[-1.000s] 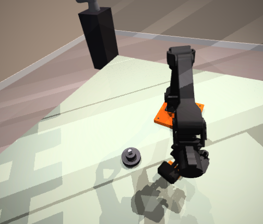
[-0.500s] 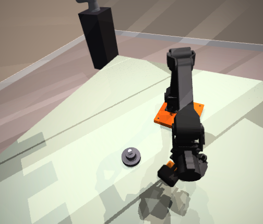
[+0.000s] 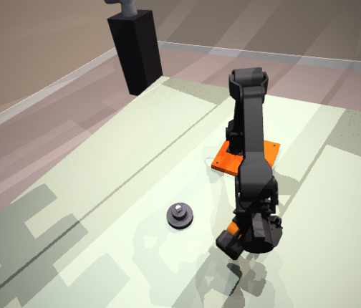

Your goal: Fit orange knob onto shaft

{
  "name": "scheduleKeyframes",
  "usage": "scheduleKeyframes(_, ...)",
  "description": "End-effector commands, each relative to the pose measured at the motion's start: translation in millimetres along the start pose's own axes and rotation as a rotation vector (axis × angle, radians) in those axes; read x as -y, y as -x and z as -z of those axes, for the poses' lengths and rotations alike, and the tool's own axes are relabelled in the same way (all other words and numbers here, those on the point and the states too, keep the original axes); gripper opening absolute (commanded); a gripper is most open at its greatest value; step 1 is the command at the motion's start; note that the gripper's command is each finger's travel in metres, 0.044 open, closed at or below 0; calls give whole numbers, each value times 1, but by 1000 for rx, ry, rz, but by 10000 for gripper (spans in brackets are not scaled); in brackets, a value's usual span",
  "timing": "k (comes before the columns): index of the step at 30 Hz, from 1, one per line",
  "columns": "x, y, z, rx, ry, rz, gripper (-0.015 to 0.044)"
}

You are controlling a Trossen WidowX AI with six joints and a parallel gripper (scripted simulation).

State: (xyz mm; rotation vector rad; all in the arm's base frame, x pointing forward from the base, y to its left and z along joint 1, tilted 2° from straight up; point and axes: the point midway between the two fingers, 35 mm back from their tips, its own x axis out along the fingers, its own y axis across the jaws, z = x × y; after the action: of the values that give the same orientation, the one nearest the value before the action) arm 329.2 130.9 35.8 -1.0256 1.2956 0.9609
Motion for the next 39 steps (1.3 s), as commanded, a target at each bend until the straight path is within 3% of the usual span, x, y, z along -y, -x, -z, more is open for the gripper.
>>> scheduleKeyframes(1,-1,-4,1,-5,4,-4,335)
scheduleKeyframes(5,-1,-4,1,-5,4,-4,240)
scheduleKeyframes(16,-1,-4,1,-5,4,-4,240)
scheduleKeyframes(25,-1,-4,1,-5,4,-4,181)
scheduleKeyframes(29,-1,-4,1,-3,4,-4,181)
scheduleKeyframes(39,-1,2,7,124,0,-5,181)
